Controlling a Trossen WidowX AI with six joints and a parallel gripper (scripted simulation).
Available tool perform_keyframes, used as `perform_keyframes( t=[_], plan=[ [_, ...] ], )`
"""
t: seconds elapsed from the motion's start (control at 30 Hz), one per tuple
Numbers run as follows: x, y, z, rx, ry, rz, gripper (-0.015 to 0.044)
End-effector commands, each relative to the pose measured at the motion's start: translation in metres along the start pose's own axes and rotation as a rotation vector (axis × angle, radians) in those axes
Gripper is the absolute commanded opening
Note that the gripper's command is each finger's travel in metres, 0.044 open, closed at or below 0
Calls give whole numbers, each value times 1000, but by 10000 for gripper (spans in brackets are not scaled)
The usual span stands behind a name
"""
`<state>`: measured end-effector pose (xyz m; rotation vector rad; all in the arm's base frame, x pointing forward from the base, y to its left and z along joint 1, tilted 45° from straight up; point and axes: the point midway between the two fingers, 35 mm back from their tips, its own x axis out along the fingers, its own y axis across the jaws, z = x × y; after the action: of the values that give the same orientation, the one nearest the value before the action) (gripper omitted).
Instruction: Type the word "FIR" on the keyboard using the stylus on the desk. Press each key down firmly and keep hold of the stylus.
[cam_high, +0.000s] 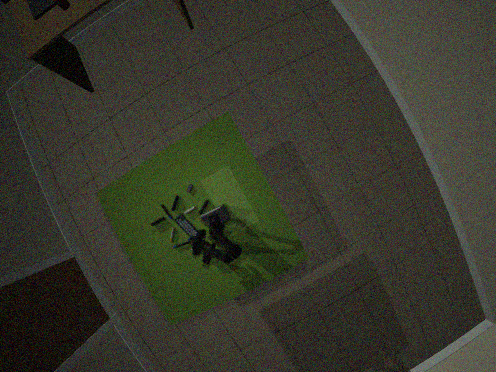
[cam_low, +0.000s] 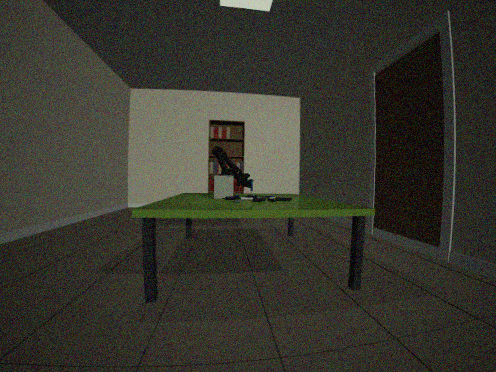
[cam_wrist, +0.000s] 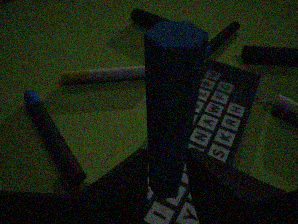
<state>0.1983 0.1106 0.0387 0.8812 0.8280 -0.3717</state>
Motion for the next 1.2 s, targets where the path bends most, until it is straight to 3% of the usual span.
perform_keyframes(
  t=[0.0, 0.27, 0.37, 0.47, 1.17],
  plan=[
    [-7, 2, 10, 1, 1, 7, 81],
    [-9, 0, 15, 3, -4, 3, 85],
    [-9, 0, 15, 3, -4, 3, 65],
    [-5, -2, 16, 3, -2, 0, 0],
    [48, -38, 43, 4, 10, -18, 0]
  ],
)
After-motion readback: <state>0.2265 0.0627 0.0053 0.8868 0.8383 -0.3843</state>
